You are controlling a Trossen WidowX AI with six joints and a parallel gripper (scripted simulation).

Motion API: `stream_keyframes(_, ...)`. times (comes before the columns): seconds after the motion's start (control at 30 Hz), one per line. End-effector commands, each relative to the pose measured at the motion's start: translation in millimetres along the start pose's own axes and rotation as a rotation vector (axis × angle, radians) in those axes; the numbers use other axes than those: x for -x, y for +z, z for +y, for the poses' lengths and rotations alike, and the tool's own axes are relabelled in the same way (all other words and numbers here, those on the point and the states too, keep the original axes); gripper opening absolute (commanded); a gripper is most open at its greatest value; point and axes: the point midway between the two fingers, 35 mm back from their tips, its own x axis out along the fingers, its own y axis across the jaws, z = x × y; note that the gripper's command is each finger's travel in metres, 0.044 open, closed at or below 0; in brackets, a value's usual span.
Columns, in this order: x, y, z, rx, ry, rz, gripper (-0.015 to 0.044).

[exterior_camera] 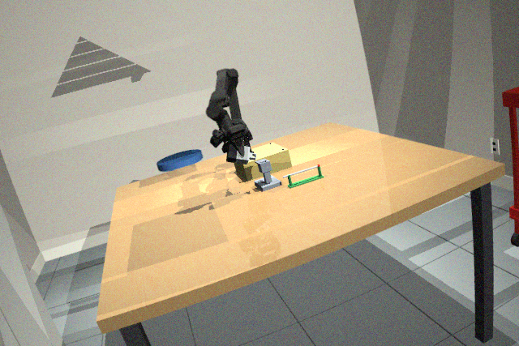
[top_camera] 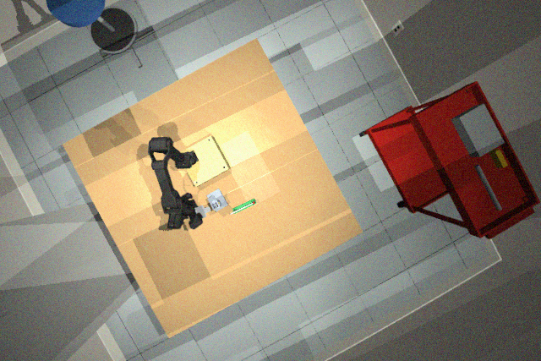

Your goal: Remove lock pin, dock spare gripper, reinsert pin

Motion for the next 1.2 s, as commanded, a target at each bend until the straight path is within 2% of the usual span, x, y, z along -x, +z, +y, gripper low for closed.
stream_keyframes(0.0, 3.5, -6.4, 5.9, 0.141, 0.042, -0.035, 0.0)
stream_keyframes(1.17, 25.3, -74.5, 25.2, 1.325, 0.308, -0.431, 0.0)
